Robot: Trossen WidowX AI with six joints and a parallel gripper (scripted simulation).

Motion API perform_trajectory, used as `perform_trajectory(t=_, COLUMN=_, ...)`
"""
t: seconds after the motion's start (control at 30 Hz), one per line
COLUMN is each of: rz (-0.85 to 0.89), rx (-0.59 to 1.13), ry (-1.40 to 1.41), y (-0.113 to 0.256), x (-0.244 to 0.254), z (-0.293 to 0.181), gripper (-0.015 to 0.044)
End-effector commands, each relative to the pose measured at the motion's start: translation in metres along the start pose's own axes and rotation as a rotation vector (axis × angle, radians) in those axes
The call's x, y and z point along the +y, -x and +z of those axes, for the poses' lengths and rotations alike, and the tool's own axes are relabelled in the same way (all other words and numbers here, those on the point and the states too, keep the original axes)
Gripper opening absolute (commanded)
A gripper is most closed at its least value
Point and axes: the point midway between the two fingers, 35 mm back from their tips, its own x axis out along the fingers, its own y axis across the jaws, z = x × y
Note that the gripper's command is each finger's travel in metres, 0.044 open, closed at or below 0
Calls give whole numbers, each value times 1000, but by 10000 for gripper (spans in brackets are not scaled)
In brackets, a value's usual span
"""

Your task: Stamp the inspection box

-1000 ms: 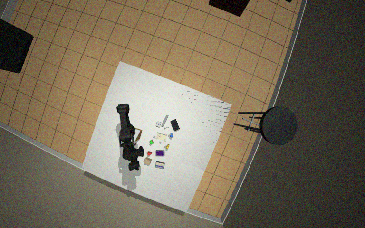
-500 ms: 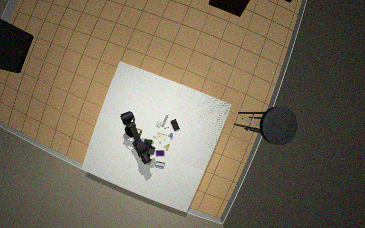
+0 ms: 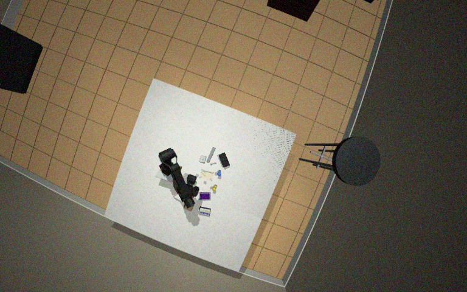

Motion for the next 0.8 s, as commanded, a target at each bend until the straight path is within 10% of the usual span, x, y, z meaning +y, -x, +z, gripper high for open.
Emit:
perform_trajectory(t=0.0, rz=12, rx=6, ry=-15, y=-4, x=0, z=-2, gripper=211)
perform_trajectory(t=0.77, rz=10, rx=5, ry=-15, y=-41, x=0, z=0, gripper=211)
